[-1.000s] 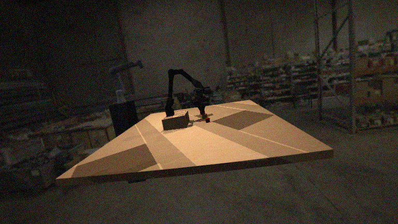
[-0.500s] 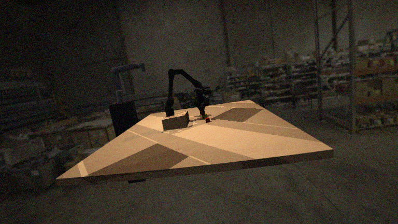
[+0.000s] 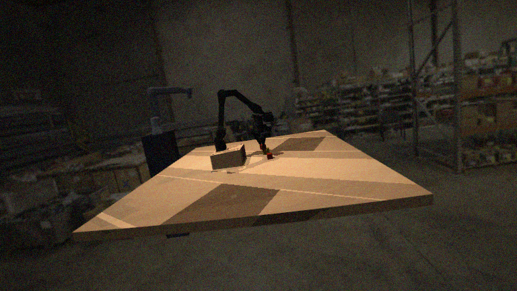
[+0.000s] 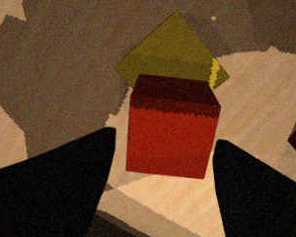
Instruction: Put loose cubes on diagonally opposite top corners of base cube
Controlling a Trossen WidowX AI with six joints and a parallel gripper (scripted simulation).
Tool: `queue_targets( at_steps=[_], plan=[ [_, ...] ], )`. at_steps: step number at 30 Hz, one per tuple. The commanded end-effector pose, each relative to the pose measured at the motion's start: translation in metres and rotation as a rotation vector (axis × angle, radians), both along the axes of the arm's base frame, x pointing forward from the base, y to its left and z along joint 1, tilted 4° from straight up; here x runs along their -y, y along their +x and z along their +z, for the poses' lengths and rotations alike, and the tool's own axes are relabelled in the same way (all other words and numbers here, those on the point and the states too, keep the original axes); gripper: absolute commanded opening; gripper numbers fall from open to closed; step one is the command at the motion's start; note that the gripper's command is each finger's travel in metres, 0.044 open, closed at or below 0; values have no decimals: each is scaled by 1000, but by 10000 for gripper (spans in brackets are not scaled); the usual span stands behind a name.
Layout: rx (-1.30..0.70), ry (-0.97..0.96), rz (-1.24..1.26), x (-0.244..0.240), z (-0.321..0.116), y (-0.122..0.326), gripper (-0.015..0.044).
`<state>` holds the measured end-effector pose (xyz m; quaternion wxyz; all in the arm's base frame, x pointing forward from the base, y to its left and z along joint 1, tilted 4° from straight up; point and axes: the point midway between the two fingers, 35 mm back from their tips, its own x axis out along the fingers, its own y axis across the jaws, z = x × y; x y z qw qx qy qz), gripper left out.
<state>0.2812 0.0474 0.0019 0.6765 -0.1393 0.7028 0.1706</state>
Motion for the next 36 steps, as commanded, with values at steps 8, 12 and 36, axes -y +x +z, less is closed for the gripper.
queue_targets(
  at_steps=[8, 12, 36],
  plan=[
    [15, 2, 1, 0, 18, 5, 205],
    [15, 2, 1, 0, 22, 5, 205],
    [-14, -44, -1232, 73, 42, 32, 265]
  ],
)
